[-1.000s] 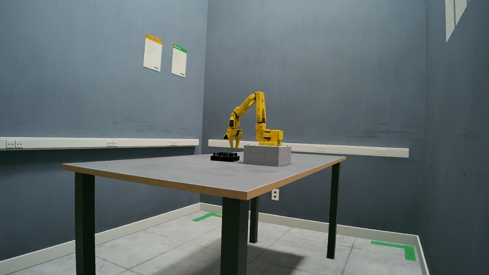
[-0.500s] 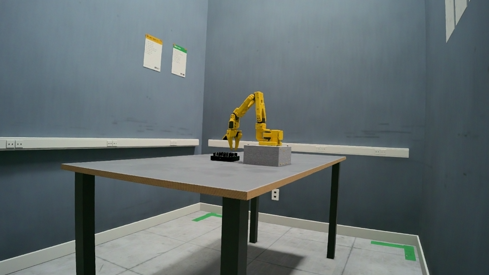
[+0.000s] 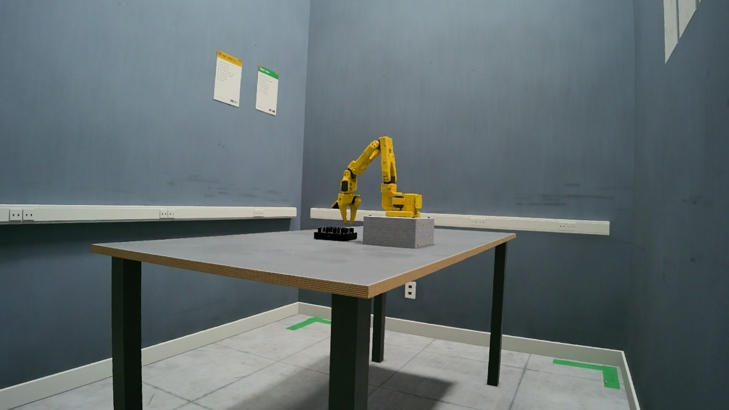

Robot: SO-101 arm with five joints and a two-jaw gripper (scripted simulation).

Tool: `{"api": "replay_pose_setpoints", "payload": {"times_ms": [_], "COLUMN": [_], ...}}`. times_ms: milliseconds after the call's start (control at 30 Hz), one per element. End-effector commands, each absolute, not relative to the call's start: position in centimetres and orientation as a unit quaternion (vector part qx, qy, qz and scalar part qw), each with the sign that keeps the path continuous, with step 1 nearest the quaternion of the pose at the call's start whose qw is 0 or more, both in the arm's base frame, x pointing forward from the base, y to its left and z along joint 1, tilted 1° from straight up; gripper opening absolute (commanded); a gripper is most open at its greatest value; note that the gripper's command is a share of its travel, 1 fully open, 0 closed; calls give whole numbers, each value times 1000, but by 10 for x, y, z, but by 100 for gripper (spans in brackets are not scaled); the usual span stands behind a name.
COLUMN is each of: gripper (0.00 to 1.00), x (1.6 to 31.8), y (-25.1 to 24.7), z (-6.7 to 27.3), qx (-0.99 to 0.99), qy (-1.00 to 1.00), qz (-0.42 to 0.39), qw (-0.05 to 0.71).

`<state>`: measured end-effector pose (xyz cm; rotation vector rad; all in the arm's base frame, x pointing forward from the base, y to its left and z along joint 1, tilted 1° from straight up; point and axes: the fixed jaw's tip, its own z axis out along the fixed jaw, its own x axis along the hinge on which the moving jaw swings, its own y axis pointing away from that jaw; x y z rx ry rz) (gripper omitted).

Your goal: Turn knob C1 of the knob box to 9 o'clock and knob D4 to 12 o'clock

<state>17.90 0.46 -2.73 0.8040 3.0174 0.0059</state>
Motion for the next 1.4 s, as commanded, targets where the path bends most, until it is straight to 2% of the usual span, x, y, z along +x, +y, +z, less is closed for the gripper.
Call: {"api": "replay_pose_setpoints", "payload": {"times_ms": [0, 1367], "gripper": [10, 10], "x": [176, 172], "y": [3, 2], "z": [-31, -34], "qx": [264, 264], "qy": [964, 964], "qz": [1, 1], "qw": [3, 3]}}
